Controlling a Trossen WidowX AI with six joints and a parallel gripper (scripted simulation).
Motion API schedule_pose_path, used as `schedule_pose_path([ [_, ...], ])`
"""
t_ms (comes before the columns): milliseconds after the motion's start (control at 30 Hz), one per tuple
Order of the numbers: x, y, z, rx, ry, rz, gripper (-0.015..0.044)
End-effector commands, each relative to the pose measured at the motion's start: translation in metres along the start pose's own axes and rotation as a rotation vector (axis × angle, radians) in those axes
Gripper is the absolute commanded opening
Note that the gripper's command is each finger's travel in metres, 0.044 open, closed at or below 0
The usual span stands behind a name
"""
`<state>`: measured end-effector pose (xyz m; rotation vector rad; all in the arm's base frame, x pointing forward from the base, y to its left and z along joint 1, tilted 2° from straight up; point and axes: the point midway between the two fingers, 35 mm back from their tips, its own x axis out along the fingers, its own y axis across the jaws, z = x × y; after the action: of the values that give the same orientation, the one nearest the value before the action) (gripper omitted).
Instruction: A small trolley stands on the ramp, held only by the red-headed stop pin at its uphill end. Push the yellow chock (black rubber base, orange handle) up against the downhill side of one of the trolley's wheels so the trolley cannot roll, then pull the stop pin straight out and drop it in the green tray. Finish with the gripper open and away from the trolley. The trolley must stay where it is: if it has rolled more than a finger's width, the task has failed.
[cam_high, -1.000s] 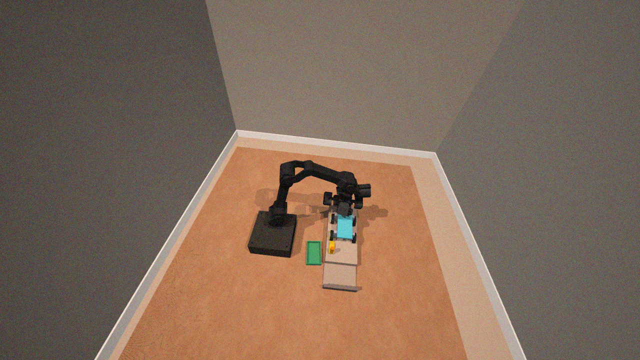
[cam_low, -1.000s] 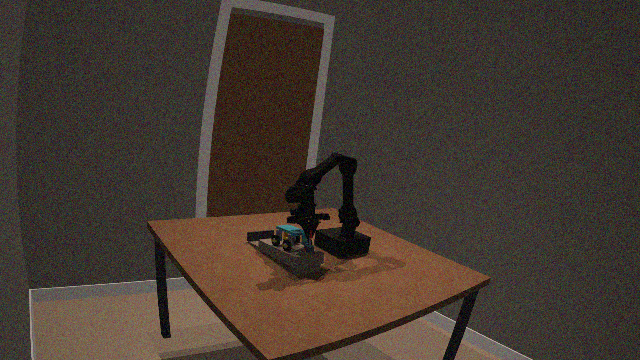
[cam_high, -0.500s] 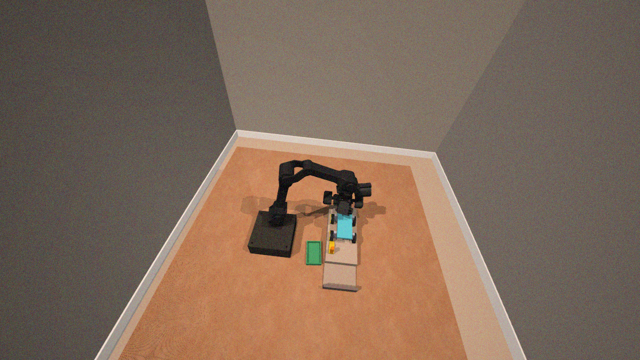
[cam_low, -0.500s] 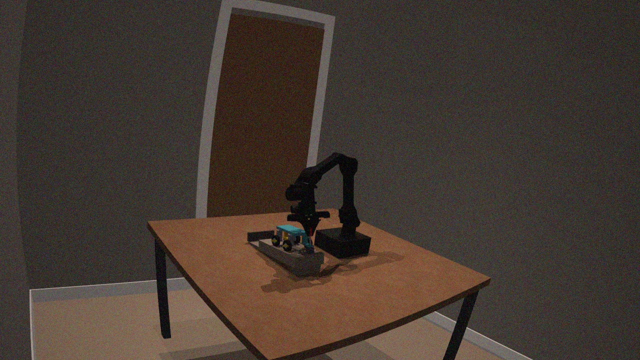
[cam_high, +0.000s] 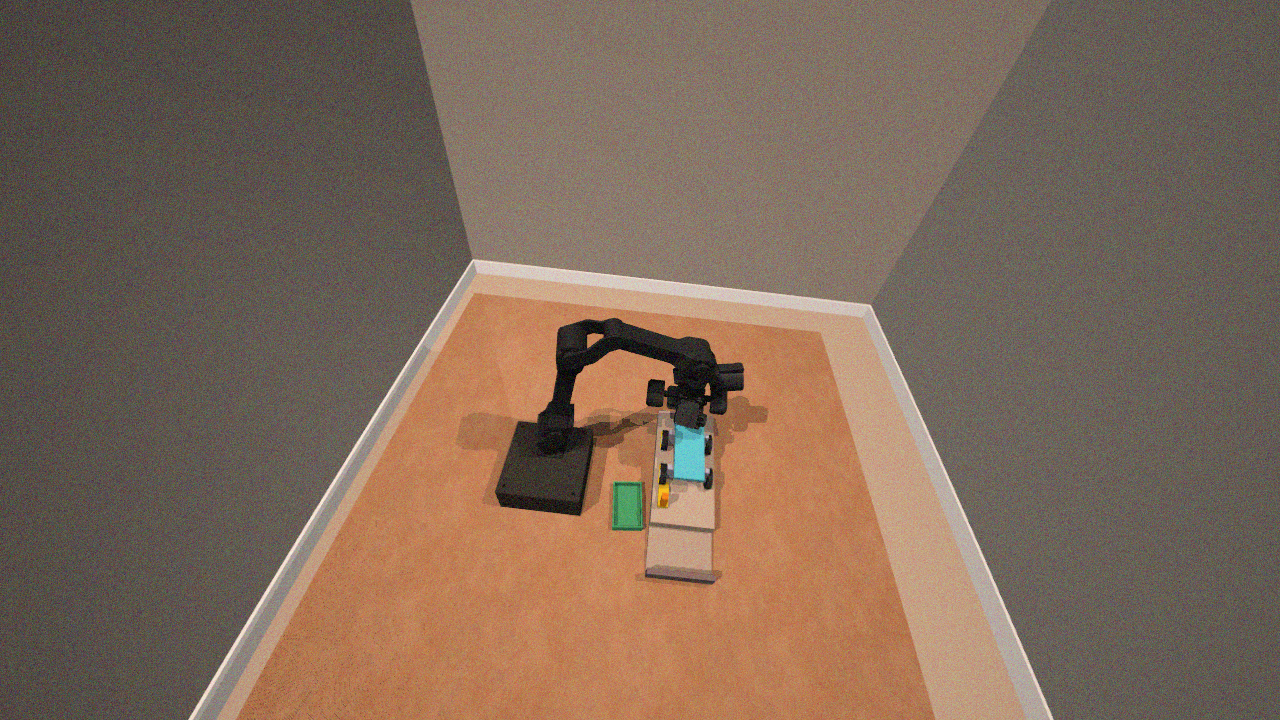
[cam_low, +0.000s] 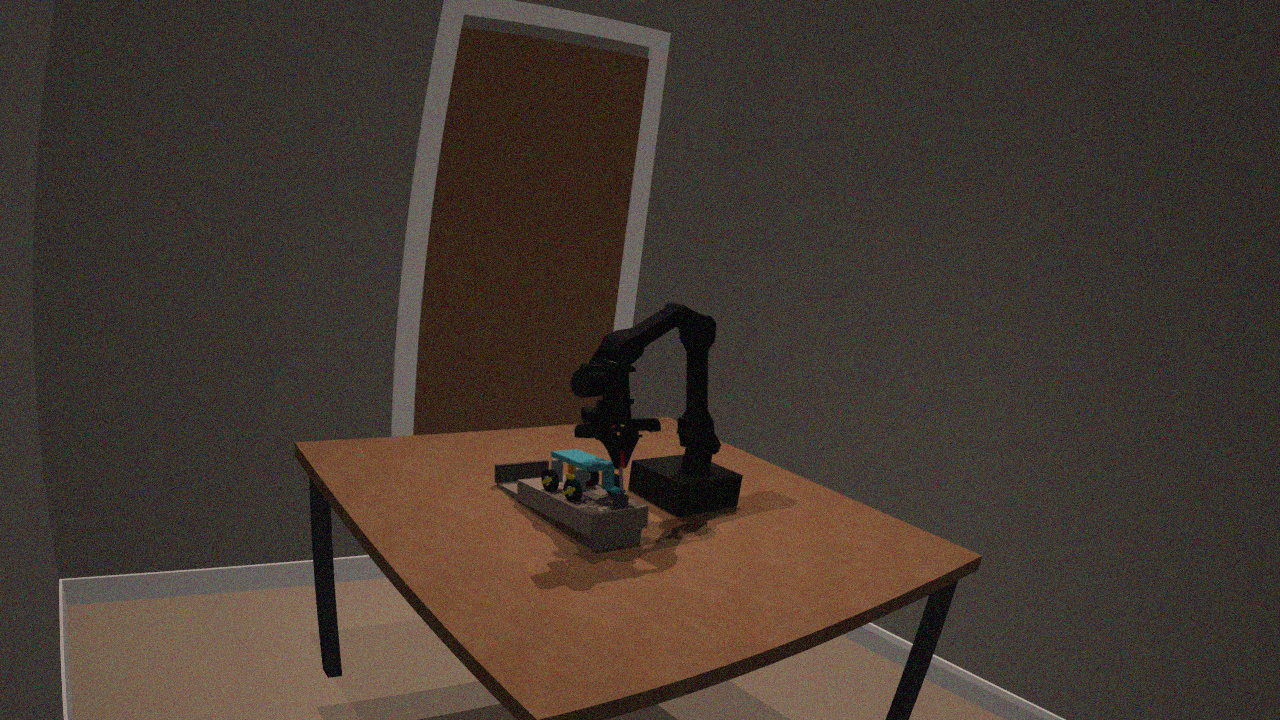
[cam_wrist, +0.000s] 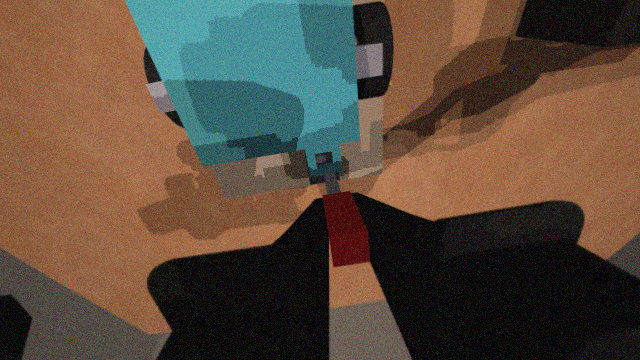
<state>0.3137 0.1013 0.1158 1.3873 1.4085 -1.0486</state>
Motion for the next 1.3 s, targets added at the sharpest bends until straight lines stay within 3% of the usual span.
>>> schedule_pose_path([
  [0,-0.004,0.001,-0.003,-0.004,0.006,0.005,0.0000],
  [900,-0.004,0.003,-0.035,-0.004,0.008,0.005,0.0000],
  [1267,-0.002,-0.030,-0.034,-0.004,0.008,0.003,0.0000],
])
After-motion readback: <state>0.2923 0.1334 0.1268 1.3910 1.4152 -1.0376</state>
